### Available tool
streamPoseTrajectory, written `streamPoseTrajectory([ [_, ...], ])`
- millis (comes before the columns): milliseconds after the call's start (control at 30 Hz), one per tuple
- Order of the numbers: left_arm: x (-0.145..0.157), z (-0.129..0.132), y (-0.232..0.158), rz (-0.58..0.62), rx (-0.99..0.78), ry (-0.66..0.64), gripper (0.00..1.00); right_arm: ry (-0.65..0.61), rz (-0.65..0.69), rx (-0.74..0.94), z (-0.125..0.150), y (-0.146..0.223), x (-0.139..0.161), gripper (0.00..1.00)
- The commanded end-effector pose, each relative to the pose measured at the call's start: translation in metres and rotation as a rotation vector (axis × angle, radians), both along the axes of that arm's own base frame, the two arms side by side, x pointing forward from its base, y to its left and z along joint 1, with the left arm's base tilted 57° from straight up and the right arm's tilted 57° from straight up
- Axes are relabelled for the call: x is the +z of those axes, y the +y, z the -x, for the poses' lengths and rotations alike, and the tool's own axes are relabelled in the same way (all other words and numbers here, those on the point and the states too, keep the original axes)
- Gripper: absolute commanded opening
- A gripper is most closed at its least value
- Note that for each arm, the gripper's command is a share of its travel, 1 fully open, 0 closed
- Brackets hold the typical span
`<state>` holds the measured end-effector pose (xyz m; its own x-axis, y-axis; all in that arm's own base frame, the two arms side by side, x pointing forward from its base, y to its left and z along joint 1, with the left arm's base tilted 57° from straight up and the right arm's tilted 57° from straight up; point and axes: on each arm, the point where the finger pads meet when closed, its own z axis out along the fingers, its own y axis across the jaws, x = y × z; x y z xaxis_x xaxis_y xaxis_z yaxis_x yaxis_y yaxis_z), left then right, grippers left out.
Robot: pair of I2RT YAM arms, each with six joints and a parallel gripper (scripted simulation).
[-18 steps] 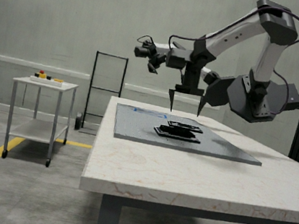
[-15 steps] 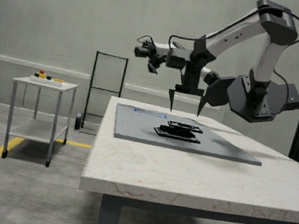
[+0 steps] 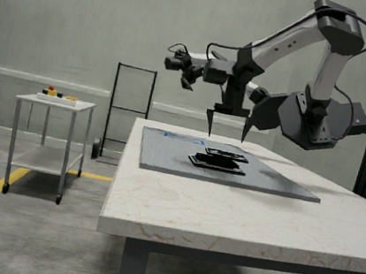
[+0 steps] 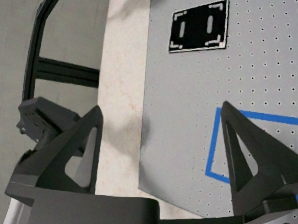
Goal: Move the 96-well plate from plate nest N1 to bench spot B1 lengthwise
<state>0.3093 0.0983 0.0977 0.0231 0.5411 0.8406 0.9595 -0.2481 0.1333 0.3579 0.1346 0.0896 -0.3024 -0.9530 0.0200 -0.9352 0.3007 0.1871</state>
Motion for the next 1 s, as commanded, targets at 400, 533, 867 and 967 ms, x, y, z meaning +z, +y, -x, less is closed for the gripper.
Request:
streamPoseTrajectory([
  [400, -0.016, -0.006, -0.019, 0.14, 0.205, -0.361, 1.0, -0.307, 0.19, -0.288, 0.059, -0.033, 0.006, 1.0],
  [533, -0.02, -0.005, -0.02, 0.152, 0.227, -0.395, 1.0, -0.347, 0.218, -0.334, 0.067, -0.04, 0.006, 1.0],
  [867, -0.03, -0.006, -0.027, 0.247, 0.381, -0.633, 1.0, -0.55, 0.356, -0.56, 0.107, -0.071, 0.006, 1.0],
  [967, -0.032, -0.008, -0.029, 0.279, 0.427, -0.713, 1.0, -0.597, 0.416, -0.619, 0.123, -0.083, 0.006, 1.0],
])
